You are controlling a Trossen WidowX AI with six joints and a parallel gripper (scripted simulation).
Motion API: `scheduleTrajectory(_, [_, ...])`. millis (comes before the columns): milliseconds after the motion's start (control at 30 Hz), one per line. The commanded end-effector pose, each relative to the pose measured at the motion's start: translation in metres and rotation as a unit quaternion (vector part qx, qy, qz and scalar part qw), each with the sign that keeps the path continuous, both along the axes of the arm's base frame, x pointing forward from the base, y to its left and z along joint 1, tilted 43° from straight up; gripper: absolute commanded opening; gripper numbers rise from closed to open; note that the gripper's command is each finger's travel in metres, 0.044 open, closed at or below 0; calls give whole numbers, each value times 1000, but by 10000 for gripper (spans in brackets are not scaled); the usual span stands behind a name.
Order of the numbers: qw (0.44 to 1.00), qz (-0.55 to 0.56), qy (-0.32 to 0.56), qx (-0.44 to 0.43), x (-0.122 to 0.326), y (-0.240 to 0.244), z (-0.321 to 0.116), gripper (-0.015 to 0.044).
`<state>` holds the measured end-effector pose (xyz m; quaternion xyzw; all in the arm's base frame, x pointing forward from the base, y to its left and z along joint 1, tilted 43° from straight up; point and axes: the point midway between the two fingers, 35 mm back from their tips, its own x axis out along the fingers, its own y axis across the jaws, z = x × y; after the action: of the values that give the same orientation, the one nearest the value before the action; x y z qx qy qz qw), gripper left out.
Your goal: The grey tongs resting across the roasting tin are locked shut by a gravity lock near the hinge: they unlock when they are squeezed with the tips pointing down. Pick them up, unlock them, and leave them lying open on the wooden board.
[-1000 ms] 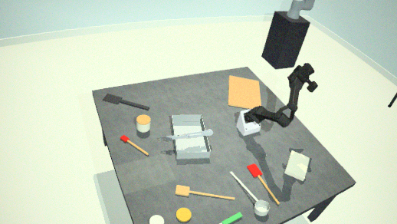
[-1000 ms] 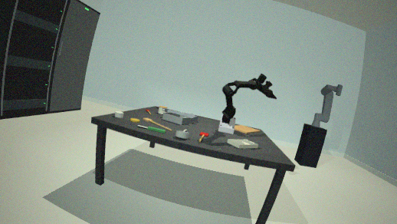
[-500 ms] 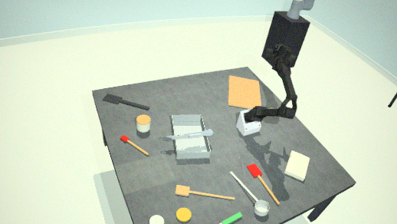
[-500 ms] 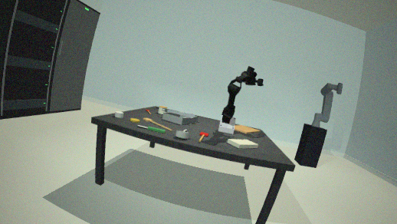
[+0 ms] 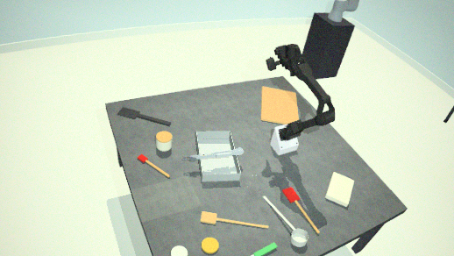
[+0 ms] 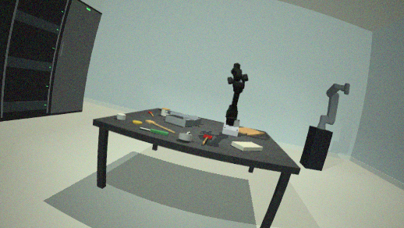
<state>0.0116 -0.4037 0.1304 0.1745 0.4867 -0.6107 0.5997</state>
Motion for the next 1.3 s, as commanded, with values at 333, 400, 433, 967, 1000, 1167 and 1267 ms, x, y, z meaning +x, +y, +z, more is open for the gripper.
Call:
scheduleTrajectory(333, [937,283,-86,185,210,78,-59,440])
scheduleTrajectory(400, [918,317,-95,219,236,101,-66,440])
scheduleTrajectory(433, [908,335,-97,231,248,112,-69,440])
scheduleTrajectory(967, [672,506,-123,527,367,354,-96,440])
scheduleTrajectory(1000, [657,508,-123,543,370,368,-96,440])
scheduleTrajectory(1167, [622,510,-122,581,373,402,-95,440])
scheduleTrajectory(1267, [622,510,-122,581,376,399,-97,440])
